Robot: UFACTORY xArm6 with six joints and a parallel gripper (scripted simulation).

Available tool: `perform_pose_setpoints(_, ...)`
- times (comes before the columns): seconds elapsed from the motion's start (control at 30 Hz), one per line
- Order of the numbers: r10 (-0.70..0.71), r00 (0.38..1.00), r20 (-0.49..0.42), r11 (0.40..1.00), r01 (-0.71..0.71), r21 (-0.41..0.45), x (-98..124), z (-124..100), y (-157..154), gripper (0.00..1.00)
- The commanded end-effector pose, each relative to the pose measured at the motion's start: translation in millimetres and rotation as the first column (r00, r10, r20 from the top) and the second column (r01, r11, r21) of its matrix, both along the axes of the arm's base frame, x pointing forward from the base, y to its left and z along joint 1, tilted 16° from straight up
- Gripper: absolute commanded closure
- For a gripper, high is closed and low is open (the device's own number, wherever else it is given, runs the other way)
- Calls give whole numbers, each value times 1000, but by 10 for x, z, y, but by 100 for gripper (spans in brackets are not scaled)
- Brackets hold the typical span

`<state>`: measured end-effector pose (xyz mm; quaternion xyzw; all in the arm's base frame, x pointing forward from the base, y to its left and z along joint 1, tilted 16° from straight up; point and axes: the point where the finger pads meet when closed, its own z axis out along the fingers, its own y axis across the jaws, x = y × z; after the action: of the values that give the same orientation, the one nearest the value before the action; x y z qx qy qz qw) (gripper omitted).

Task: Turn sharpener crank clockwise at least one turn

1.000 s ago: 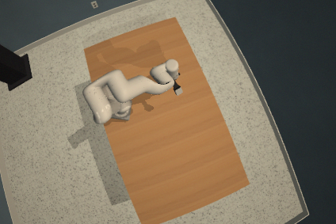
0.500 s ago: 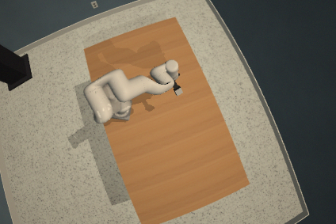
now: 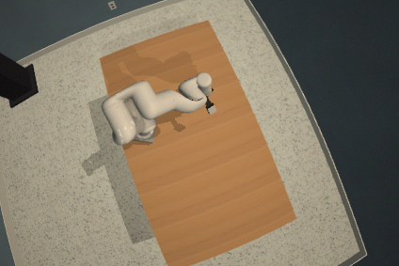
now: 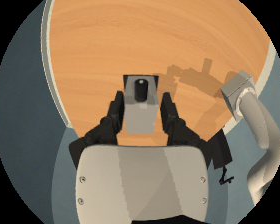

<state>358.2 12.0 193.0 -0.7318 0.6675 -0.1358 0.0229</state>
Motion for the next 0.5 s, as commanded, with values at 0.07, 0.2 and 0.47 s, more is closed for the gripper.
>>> perform_pose_setpoints(0.07, 0, 1000, 4, 1000, 0, 0, 28, -47, -7, 46)
perform_pose_setpoints(0.2, 0, 1000, 4, 1000, 0, 0, 41, -99, -15, 46)
perform_pose_setpoints(0.47, 0, 1000, 4, 1000, 0, 0, 60, -175, -26, 46)
